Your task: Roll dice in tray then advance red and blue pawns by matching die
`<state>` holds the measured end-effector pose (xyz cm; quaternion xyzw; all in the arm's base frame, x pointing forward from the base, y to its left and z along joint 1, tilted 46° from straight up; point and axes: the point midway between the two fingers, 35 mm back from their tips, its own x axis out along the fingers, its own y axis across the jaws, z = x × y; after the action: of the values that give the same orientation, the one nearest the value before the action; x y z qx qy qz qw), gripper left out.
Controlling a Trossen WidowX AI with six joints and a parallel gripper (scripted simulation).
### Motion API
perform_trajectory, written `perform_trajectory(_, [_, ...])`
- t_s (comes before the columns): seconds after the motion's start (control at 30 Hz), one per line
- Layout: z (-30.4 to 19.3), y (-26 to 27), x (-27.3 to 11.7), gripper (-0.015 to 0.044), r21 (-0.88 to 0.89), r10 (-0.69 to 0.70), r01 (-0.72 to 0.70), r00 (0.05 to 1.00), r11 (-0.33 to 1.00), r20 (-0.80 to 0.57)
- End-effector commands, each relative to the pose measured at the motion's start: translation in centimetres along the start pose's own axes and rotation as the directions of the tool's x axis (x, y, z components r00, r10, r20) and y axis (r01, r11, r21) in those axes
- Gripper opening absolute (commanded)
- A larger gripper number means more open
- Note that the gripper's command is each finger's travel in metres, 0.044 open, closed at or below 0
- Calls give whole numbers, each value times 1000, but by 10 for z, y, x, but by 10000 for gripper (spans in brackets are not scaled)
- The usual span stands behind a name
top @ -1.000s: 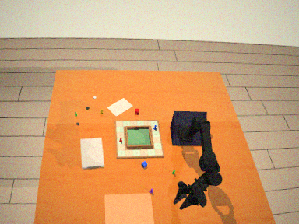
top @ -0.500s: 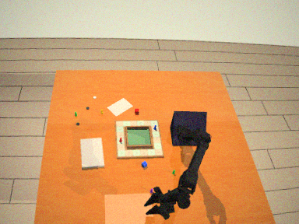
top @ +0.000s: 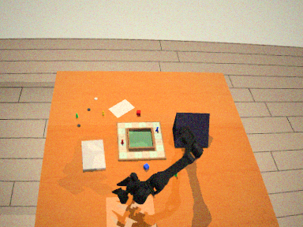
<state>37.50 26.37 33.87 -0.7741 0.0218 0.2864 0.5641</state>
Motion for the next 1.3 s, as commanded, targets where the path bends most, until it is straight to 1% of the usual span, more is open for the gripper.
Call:
perform_trajectory(0.0, [-33, 45, 48, 275, 78, 153, -151, 988, 985, -21])
perform_trajectory(0.17, [-71, 95, 86, 275, 191, 304, -294, 952, 936, -23])
perform_trajectory(0.33, [-109, 154, 114, 275, 329, 454, -430, 891, 841, 4])
perform_trajectory(0.5, [-146, 216, 129, 275, 471, 580, -534, 812, 702, 56])
perform_trajectory(0.67, [-181, 282, 131, 275, 603, 676, -601, 725, 525, 134])
perform_trajectory(0.8, [-204, 335, 126, 275, 702, 725, -622, 652, 346, 222])
perform_trajectory(1.0, [-229, 417, 108, 275, 811, 736, -585, 551, 5, 393])
perform_trajectory(1.13, [-238, 469, 89, 275, 824, 690, -508, 503, -251, 521])
perform_trajectory(1.27, [-240, 520, 64, 275, 762, 590, -391, 482, -517, 648])
